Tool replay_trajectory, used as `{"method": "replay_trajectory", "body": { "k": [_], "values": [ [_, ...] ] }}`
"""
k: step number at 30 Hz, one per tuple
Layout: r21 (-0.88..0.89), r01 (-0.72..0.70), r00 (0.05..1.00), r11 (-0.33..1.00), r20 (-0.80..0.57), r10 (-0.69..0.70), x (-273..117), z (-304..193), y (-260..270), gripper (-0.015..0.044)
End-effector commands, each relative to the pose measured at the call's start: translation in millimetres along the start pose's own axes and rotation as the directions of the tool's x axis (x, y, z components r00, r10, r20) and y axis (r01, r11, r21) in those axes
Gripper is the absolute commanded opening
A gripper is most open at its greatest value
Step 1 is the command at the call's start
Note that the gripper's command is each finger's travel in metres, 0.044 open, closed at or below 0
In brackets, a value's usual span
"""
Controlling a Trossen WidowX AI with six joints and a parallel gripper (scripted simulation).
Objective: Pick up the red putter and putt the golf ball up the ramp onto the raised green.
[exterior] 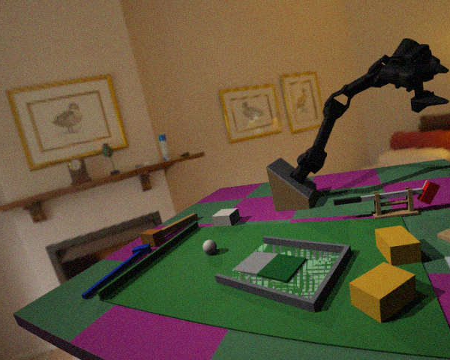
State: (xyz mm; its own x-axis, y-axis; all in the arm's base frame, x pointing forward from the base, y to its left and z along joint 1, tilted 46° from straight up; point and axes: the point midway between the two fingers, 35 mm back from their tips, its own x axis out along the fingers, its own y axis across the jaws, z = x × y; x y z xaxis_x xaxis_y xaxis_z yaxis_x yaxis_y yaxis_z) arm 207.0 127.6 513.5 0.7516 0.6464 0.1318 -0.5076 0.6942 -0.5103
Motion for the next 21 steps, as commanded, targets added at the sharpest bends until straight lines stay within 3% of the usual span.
{"method": "replay_trajectory", "body": {
  "k": [1,7,12,16,21],
  "values": [
    [-0.069,-0.142,0.977,0.988,-0.171,0.128,23.6,-64.1,17.1,0.044],
    [-0.066,-0.392,0.865,0.918,-0.366,0.343,34.6,-158.7,47.1,0.044],
    [0.015,-0.575,0.734,0.818,-0.433,0.523,23.7,-225.3,74.6,0.044],
    [0.128,-0.703,0.609,0.7,-0.401,0.685,1.4,-276.2,102.0,0.044],
    [0.255,-0.775,0.526,0.578,-0.247,0.814,-29.8,-312.4,130.0,0.044]
  ]
}}
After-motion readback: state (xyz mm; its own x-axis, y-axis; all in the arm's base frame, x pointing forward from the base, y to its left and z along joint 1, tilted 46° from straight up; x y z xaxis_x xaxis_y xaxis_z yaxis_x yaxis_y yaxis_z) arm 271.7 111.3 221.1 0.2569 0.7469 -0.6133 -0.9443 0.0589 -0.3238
